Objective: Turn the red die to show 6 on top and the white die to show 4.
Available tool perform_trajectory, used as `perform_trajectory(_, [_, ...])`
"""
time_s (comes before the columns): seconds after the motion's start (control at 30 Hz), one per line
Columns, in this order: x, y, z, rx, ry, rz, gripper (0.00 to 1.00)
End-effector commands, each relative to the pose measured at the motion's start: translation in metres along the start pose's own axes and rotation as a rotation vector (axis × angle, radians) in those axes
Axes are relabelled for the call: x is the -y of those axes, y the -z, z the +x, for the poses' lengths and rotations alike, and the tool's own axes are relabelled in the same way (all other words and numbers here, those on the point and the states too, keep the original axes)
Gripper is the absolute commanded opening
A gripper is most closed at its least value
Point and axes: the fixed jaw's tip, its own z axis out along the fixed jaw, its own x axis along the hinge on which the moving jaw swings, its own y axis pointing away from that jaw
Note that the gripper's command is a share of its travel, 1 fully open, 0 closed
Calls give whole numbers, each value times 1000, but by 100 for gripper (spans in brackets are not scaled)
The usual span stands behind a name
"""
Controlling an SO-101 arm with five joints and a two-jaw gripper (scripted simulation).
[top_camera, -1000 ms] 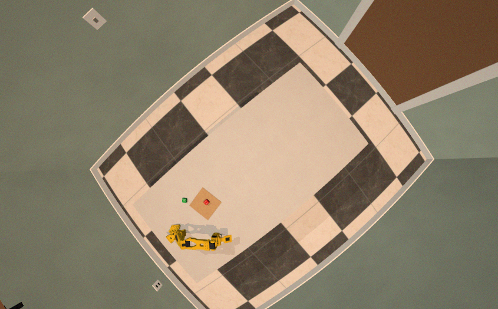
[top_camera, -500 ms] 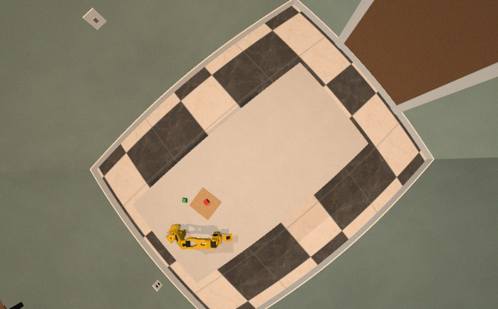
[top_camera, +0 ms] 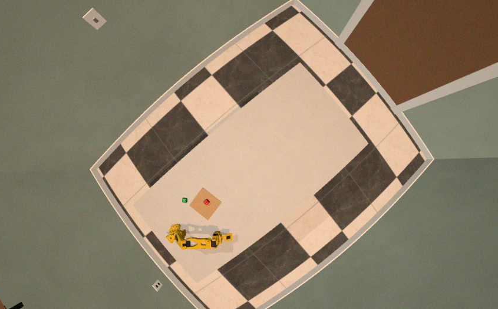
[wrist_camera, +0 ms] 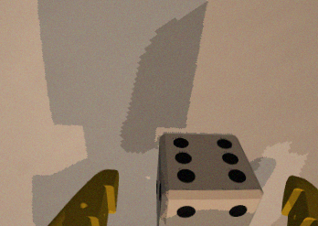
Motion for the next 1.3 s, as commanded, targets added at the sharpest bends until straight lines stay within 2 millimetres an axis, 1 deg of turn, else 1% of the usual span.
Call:
perform_trajectory(0.0, [-2, 5, -4, 32, 16, 0, 31])
perform_trajectory(0.47, [1, 5, -4, 32, 16, 0, 28])
perform_trajectory(0.97, [7, 5, -4, 32, 16, 1, 17])
perform_trajectory(1.27, [9, 5, -4, 31, 16, 1, 13])
